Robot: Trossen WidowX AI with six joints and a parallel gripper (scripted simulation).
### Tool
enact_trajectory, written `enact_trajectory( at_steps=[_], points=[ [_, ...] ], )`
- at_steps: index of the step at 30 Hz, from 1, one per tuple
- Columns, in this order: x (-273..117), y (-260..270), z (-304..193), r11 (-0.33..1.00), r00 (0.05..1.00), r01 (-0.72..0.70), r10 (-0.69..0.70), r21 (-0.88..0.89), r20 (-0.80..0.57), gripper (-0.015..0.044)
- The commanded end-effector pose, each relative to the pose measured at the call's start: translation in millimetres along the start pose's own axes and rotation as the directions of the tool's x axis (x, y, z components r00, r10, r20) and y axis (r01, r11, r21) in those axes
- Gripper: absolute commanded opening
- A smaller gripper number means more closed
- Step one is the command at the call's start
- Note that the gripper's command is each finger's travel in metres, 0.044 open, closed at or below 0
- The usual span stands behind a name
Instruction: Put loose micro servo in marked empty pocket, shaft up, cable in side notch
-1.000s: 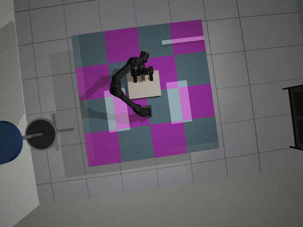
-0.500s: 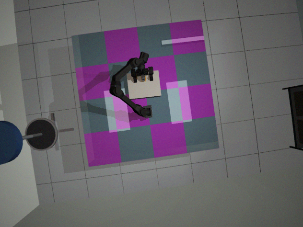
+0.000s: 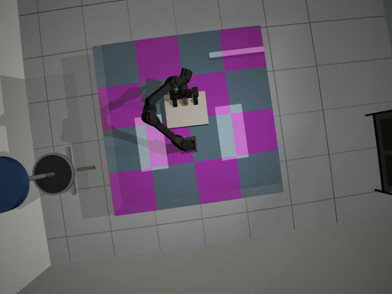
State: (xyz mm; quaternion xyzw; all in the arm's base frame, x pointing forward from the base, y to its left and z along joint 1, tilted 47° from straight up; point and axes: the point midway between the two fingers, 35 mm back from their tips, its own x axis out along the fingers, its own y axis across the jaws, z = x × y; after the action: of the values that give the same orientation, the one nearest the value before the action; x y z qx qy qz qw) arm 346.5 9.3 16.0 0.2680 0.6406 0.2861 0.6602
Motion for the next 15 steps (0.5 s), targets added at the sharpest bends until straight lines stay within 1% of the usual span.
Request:
enact_trajectory(
  at_steps=[1,11,15],
  points=[
    [4.3,0.0,-1.6,1.000,1.000,-0.005,0.005,0.008,-0.001,0.0000],
    [11.5,0.1,-1.6,1.000,1.000,-0.005,0.005,0.008,-0.001,0.0000],
    [8.8,-0.1,-0.2,1.000,1.000,-0.005,0.005,0.008,-0.001,0.0105]
  ],
)
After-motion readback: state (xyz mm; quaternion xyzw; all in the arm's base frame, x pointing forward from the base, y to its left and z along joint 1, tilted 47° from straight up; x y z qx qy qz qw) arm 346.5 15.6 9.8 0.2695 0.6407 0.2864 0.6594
